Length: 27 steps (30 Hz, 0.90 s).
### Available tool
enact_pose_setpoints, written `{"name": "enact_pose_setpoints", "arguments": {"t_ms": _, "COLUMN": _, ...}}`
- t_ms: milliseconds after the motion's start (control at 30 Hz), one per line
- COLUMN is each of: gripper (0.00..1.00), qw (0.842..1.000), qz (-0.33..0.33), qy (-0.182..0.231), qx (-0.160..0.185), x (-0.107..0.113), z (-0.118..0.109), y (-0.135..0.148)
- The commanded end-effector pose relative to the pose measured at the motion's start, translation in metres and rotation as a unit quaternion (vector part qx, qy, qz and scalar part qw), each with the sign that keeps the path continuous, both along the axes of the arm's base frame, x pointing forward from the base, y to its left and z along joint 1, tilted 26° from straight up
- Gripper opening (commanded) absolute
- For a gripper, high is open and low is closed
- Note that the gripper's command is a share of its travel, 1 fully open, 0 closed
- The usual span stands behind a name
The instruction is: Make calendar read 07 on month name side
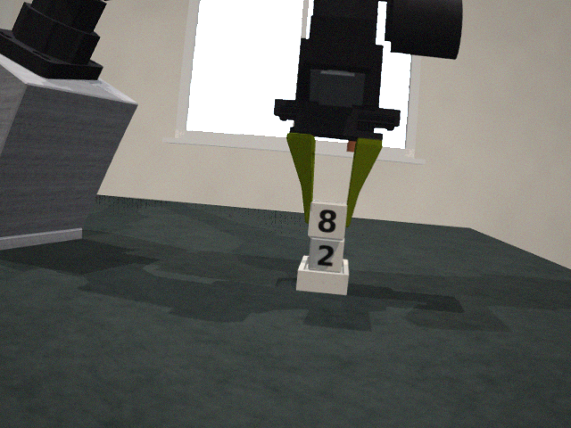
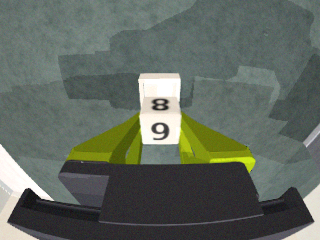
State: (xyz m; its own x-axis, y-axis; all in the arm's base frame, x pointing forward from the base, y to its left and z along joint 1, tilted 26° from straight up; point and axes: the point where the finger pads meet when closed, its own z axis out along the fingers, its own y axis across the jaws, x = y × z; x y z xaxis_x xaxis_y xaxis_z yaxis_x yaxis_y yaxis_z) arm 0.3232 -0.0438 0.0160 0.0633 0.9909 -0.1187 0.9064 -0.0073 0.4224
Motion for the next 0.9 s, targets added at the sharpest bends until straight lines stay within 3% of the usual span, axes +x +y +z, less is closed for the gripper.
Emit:
{"name": "enact_pose_setpoints", "arguments": {"t_ms": 0, "gripper": 0.26, "qw": 1.0, "qz": 0.001, "qy": -0.015, "qx": -0.003, "x": 0.0103, "z": 0.0104, "y": -0.0038}}
{"name": "enact_pose_setpoints", "arguments": {"t_ms": 867, "gripper": 0.26, "qw": 1.0, "qz": 0.0, "qy": -0.015, "qx": -0.003, "x": 0.0142, "z": 0.0123, "y": -0.0041}}
